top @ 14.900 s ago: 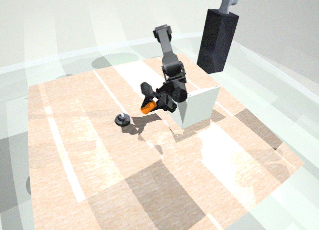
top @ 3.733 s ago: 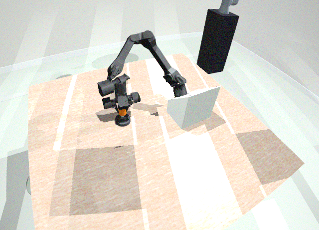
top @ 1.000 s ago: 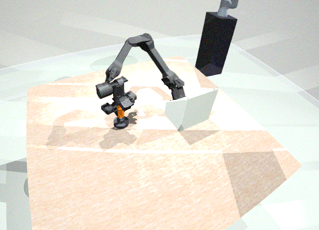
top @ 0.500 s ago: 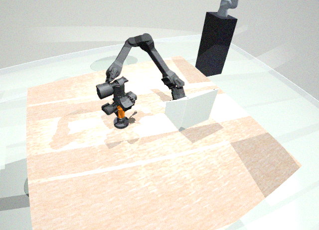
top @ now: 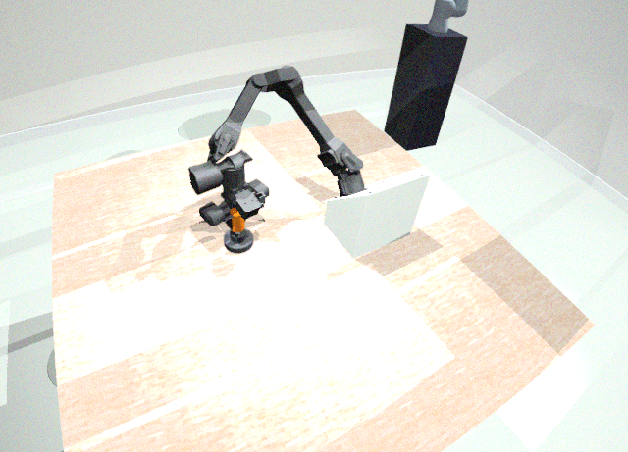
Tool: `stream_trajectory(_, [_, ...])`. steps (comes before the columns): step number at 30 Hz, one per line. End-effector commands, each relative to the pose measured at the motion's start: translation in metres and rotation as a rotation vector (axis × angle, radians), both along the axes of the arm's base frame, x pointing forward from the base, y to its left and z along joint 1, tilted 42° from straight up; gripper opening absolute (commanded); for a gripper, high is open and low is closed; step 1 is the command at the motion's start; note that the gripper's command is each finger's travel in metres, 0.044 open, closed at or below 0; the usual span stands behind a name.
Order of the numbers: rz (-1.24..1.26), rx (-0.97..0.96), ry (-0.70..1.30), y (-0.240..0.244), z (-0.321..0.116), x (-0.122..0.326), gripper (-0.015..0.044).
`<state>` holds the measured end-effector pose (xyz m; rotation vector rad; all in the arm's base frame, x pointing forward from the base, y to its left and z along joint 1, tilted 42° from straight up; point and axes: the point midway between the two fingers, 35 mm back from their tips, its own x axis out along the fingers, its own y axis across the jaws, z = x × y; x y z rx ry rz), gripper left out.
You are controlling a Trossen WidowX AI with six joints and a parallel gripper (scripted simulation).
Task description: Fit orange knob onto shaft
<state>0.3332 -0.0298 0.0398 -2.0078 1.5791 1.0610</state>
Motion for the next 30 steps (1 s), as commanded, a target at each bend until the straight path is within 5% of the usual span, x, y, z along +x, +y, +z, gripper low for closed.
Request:
stream_trajectory(1, [0.003,0.001,0.001,0.0009,-0.001,-0.0003,0.0])
stream_trajectory(30, [0.16,-0.017,0.139,0.0003,-0.0013,0.0,0.0])
